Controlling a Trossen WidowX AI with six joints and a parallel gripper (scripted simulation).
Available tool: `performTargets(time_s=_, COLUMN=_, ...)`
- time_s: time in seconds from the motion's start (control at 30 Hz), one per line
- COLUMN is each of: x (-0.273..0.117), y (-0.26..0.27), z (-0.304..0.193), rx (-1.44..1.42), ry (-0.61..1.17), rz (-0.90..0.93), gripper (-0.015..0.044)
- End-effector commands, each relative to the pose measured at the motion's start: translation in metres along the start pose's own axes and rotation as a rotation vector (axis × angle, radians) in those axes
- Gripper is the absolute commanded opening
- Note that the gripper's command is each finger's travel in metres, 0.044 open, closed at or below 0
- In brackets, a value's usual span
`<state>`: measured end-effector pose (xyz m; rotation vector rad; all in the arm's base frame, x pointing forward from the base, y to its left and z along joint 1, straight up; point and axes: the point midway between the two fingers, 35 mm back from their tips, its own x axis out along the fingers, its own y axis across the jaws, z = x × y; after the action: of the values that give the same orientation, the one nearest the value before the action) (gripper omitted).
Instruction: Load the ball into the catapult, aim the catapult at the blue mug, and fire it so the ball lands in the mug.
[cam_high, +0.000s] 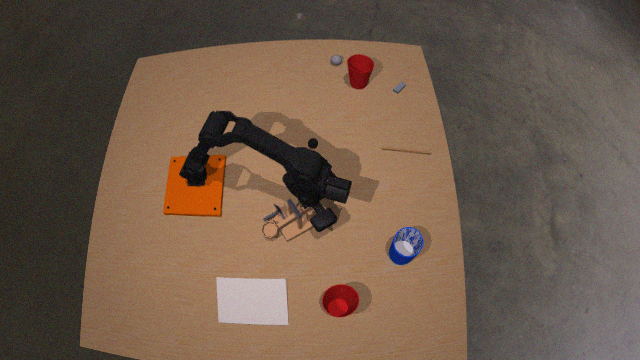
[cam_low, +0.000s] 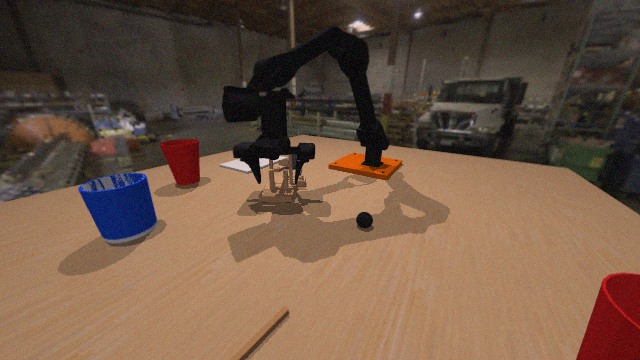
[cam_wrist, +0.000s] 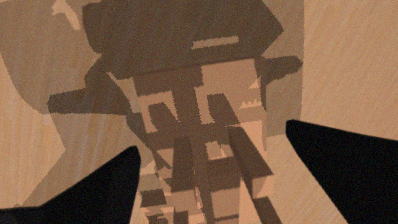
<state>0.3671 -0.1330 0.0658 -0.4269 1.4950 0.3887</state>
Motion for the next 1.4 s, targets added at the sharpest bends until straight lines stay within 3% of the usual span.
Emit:
performTargets(time_s=0.0, x=0.004, y=0.001, z=-0.001, rx=0.003, ry=0.004, rz=0.002, gripper=0.0440)
performTargets(time_s=0.37, x=0.001, y=0.000, z=0.000, rx=0.000, ry=0.000, rz=0.000, gripper=0.0151)
performTargets(time_s=0.57, x=0.001, y=0.000, z=0.000, rx=0.000, ry=0.000, rz=0.000, gripper=0.0111)
performTargets(time_s=0.7, x=-0.038, y=0.000, z=0.001, rx=0.000, ry=0.000, rz=0.003, gripper=0.0006)
performTargets(time_s=0.93, x=-0.049, y=0.001, z=0.000, rx=0.023, ry=0.000, rz=0.003, gripper=0.0000)
performTargets(time_s=1.37, x=-0.048, y=-0.002, z=0.000, rx=0.462, ry=0.002, rz=0.002, gripper=0.0000)
